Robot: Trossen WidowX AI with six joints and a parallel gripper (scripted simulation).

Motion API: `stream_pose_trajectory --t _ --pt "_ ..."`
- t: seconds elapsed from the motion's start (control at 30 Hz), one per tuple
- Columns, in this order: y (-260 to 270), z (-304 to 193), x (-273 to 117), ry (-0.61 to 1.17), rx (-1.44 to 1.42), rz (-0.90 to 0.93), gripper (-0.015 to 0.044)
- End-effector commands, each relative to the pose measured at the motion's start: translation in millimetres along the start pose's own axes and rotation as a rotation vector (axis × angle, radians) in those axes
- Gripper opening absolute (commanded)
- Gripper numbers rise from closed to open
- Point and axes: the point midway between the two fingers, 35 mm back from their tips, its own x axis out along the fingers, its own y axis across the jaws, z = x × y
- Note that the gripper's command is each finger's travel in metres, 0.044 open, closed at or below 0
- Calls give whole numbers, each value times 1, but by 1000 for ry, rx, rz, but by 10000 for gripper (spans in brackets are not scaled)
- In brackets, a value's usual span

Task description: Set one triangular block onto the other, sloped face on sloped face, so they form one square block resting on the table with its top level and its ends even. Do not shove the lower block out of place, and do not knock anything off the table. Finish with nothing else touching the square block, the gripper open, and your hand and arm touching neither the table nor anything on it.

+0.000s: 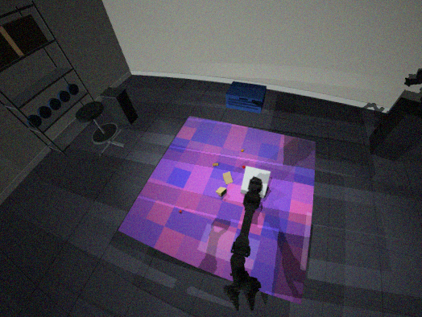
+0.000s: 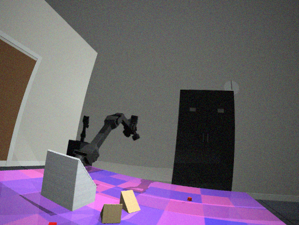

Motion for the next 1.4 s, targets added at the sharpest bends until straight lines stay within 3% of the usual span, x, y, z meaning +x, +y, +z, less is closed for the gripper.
stream_pose_trajectory --t 0.0,0.4,0.8,1.1,1.37 --pt "64 0 -46 81 483 289 440" --pt "131 5 -120 352 998 556 440" --pt "185 17 -220 829 1469 702 440" --pt "212 35 -308 1312 1755 668 440" --pt "224 58 -392 1808 1920 487 440"
